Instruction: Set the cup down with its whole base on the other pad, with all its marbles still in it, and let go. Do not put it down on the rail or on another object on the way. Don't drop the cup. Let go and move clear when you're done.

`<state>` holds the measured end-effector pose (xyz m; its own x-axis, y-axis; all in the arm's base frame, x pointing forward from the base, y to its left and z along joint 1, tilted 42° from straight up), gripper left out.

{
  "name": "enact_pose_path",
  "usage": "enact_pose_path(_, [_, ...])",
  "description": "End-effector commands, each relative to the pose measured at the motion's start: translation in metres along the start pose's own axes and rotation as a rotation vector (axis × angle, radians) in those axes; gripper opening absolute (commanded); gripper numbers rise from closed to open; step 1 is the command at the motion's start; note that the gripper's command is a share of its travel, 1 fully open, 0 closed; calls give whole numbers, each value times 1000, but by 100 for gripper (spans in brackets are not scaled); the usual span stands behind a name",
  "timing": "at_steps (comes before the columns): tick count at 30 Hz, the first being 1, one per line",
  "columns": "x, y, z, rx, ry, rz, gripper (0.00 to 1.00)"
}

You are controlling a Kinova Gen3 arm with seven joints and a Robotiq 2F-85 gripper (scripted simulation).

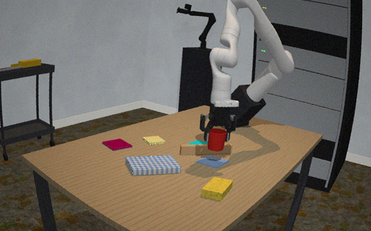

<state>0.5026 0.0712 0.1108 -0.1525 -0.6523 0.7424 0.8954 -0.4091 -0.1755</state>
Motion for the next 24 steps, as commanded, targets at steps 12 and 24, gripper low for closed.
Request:
enact_pose_path(12, [6, -1, -1, 1, 1, 0, 83])
enact_pose_path(24, [6, -1, -3, 1, 4, -3, 83])
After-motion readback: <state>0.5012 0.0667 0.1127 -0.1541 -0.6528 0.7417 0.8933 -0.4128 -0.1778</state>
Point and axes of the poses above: the point where the finger pads meet when closed, its own x axis back along the fingers, its own y axis across the jaws, z = x × y, the point moved 5 cm from there along x, back along the fingers, and after that the axes turned 13 degrees about x, right-handed, at the moved point
